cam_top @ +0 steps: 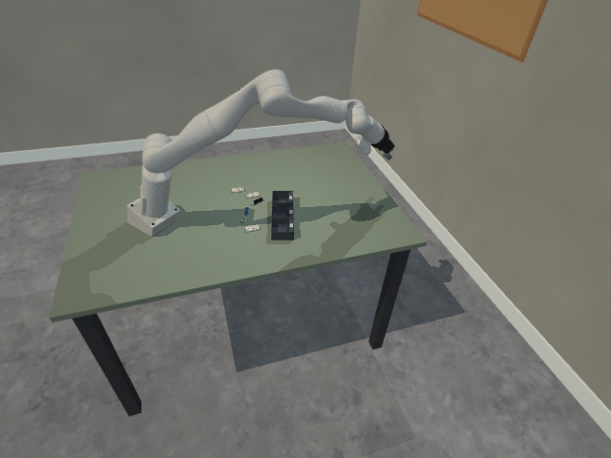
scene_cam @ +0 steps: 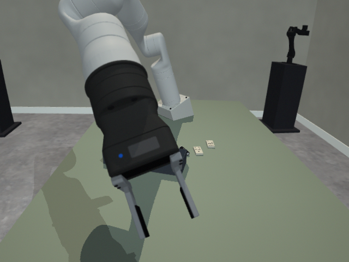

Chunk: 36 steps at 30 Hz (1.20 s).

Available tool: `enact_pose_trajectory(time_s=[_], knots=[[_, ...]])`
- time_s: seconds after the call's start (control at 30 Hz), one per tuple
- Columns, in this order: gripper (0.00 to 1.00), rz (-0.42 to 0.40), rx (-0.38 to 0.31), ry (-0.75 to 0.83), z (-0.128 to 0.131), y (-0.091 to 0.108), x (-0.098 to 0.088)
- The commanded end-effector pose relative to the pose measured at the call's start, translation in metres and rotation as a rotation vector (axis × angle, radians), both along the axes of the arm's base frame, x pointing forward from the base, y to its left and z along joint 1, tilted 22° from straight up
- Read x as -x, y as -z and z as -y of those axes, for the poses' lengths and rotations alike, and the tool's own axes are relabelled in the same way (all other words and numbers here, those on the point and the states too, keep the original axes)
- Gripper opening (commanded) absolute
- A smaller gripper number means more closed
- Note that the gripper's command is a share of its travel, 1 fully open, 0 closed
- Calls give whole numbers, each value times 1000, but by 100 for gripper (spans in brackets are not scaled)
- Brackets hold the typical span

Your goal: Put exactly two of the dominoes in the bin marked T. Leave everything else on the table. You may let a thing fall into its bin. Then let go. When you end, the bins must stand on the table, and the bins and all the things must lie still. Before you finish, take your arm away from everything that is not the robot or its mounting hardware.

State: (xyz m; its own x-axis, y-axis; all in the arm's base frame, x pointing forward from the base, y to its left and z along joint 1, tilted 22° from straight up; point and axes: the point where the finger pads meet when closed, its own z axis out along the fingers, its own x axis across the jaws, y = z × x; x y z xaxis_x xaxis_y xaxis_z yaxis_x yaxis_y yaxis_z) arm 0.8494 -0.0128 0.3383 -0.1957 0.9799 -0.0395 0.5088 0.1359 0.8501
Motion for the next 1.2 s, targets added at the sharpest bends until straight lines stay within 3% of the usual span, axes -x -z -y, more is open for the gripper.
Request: enact_pose_trajectory(time_s=[0.0,0.53,0.57,0.67,0.77,0.93,1.0,1.17], knots=[[100,3,0,-1,-1,-2,0],[100,3,0,-1,-1,-2,0],[31,3,0,-1,-3,-10,2],[31,3,0,-1,-5,-16,3],[31,-94,-12,-4,-17,-6,21],[31,-94,-12,-4,-34,7,37],[31,-174,-16,-11,-45,13,49],[31,-174,-16,-11,-60,21,67]])
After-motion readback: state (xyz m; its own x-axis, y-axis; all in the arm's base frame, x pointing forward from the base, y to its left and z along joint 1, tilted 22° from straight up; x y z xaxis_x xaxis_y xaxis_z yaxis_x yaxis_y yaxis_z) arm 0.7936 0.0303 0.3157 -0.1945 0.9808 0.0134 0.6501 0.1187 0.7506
